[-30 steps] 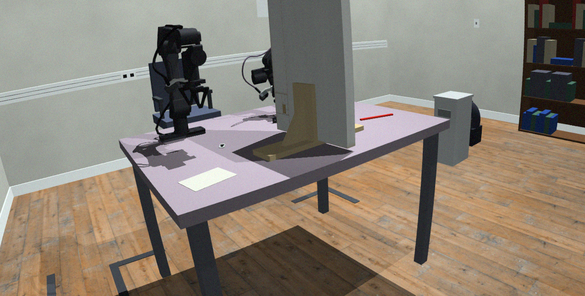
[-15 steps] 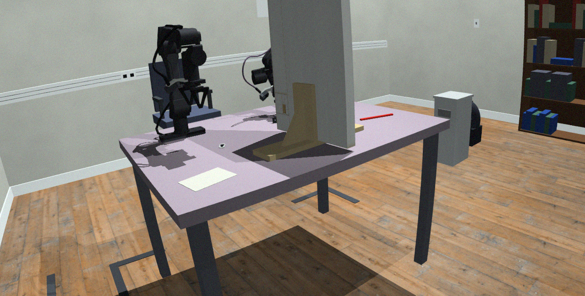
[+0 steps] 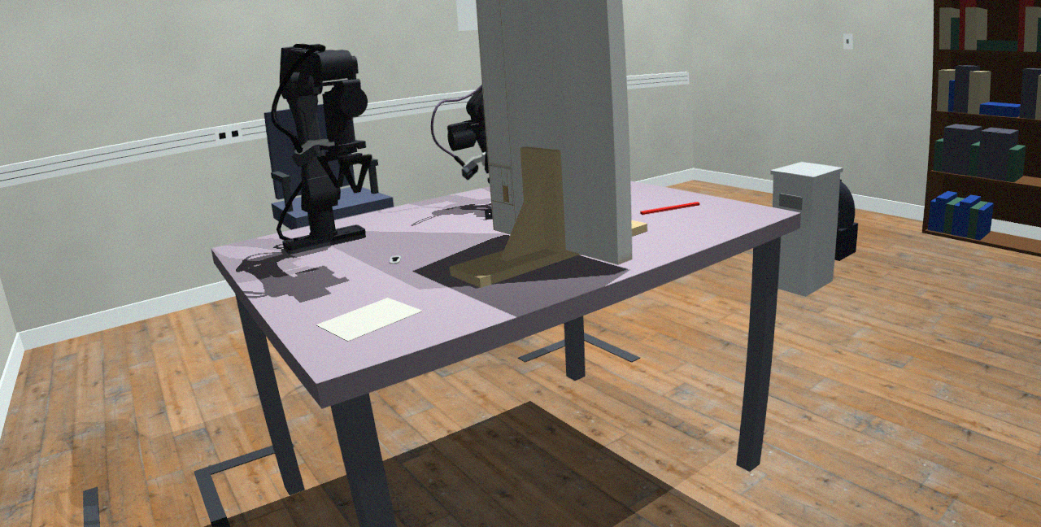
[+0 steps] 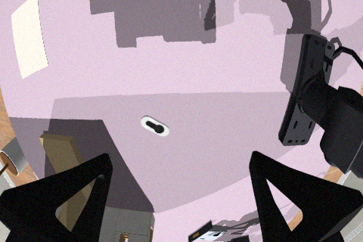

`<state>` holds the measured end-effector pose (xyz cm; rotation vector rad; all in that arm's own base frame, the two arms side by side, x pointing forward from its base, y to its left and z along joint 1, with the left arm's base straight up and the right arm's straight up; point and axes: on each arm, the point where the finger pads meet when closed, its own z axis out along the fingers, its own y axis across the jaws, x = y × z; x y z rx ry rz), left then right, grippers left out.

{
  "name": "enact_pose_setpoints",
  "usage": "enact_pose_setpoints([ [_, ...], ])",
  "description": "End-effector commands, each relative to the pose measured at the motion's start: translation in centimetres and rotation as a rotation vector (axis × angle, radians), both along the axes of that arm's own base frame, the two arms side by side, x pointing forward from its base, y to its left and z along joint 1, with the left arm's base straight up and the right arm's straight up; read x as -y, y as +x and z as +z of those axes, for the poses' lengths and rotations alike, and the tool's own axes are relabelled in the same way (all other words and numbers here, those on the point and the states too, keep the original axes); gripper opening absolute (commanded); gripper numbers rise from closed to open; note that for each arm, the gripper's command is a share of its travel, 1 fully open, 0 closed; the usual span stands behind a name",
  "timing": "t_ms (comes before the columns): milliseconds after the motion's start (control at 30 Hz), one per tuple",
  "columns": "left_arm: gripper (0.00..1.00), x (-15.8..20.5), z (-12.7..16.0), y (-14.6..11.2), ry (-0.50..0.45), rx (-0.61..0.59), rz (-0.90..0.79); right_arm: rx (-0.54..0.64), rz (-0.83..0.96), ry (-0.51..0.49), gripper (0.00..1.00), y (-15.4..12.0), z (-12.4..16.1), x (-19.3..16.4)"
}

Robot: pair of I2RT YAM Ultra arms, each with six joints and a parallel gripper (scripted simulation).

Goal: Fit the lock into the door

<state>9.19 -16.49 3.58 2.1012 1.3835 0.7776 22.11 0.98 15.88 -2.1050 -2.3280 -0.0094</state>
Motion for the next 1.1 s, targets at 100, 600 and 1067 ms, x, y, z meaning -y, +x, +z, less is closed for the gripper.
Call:
enact_pose_setpoints([
  [100,1.0,0.3,0.2,0.0,-0.011,0.001,-0.001,0.004,0.0,-0.006,1.0,-0.1,0.3,0.0],
  [600,1.0,0.4,0.9,-0.1,-0.013,0.001,-0.001,0.004,0.0,-0.006,1.0,-0.1,0.3,0.0],
  [1067,1.0,0.7,2.9,-0.1,-0.013,0.0,-0.001,0.004,0.0,-0.006,1.0,-0.1,0.3,0.0],
])
